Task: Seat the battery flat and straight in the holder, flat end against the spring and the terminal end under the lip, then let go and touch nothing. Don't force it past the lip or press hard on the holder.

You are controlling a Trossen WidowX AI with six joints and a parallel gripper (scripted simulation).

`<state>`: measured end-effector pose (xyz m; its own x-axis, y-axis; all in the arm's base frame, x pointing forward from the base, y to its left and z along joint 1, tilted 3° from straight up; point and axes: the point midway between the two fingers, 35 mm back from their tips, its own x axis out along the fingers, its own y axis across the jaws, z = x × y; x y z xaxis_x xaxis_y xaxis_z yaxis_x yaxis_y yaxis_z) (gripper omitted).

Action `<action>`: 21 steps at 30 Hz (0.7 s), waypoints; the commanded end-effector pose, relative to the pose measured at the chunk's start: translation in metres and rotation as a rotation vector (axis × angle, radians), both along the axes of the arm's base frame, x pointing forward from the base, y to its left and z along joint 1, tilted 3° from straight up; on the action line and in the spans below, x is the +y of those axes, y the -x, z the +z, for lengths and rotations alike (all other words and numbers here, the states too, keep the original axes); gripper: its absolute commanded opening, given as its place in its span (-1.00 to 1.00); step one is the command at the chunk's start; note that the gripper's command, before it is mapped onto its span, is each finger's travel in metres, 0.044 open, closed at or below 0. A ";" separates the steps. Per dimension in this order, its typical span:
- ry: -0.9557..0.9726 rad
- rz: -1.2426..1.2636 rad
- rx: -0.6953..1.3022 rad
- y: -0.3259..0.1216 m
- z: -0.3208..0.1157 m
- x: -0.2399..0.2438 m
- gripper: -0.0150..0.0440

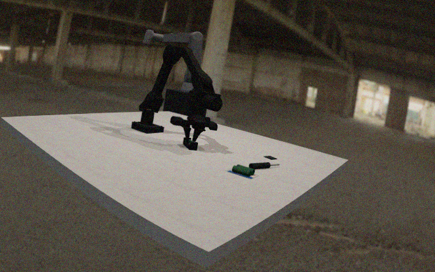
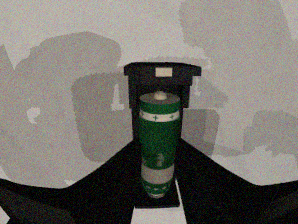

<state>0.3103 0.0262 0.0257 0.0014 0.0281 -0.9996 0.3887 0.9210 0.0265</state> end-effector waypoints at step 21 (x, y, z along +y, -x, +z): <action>-0.015 0.005 0.030 -0.001 -0.002 -0.001 -0.27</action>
<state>0.3116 0.0255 0.0252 -0.0155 0.0384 -0.9991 0.3877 0.9213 0.0294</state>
